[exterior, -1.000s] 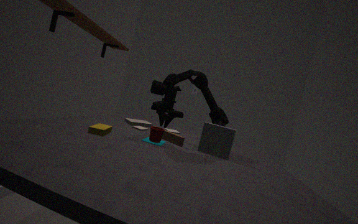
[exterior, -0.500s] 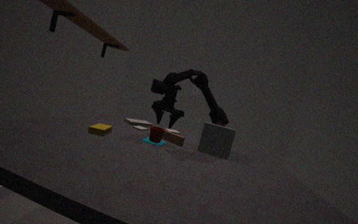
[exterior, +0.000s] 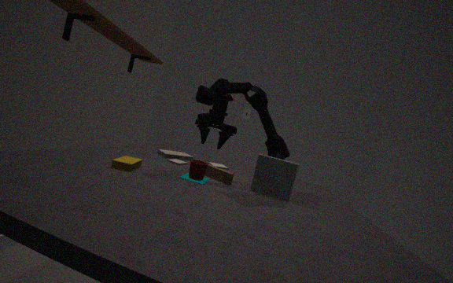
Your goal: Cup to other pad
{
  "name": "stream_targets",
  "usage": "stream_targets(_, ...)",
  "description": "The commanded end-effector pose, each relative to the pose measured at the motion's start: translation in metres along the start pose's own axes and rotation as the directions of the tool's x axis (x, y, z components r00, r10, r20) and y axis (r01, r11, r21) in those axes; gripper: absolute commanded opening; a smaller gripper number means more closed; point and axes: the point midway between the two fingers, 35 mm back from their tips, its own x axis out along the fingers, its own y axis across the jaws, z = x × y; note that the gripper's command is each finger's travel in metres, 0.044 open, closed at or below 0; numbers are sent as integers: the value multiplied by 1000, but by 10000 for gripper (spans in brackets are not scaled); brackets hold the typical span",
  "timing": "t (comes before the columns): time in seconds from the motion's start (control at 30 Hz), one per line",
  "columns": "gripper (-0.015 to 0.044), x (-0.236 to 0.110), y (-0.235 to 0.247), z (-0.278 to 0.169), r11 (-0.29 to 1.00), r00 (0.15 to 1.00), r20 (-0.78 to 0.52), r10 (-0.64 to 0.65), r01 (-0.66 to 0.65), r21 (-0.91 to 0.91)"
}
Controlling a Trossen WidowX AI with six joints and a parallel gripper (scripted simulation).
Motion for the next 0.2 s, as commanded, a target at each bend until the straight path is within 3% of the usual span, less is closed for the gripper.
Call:
stream_targets(0.0, 440, 0, 0, 0, 1000, 1000, 0, 0, 0, 0)
stream_targets(0.17, 440, 0, 0, 0, 1000, 1000, 0, 0, 0, 0)
